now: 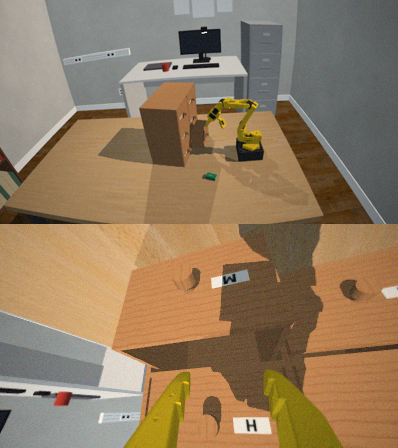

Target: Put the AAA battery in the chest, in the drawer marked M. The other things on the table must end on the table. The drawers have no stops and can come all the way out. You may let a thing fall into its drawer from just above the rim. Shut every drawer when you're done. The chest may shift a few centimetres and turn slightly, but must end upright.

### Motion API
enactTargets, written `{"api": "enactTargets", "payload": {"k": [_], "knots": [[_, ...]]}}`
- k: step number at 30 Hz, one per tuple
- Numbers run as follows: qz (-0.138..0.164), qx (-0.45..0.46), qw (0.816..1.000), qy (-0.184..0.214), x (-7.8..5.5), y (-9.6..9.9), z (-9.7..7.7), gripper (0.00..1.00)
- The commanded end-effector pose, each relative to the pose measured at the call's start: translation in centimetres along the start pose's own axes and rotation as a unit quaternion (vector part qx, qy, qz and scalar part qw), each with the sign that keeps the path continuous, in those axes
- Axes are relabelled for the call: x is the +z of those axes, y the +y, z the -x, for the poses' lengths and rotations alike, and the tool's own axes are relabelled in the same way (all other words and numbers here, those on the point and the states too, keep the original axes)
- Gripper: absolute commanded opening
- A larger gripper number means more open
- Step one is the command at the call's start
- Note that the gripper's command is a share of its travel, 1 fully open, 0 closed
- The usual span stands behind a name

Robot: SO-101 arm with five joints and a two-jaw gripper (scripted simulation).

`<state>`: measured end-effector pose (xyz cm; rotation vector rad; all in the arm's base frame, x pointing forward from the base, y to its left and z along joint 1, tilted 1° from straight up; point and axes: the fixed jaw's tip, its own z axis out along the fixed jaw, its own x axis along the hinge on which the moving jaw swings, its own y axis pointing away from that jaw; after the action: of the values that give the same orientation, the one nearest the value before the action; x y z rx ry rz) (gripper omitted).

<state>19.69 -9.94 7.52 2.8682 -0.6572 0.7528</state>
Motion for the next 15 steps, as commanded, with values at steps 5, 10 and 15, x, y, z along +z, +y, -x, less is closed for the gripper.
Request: {"api": "enactTargets", "payload": {"k": [5, 10, 15], "knots": [[0.0, 0.007, 1.0, 0.001, -0.5, 0.0, 0.6, 0.23], [-0.001, 0.007, 1.0, 0.0, -1.6, 0.0, 2.2, 0.23], [-0.002, 0.007, 1.0, 0.0, -2.3, -0.1, 3.9, 0.23]]}}
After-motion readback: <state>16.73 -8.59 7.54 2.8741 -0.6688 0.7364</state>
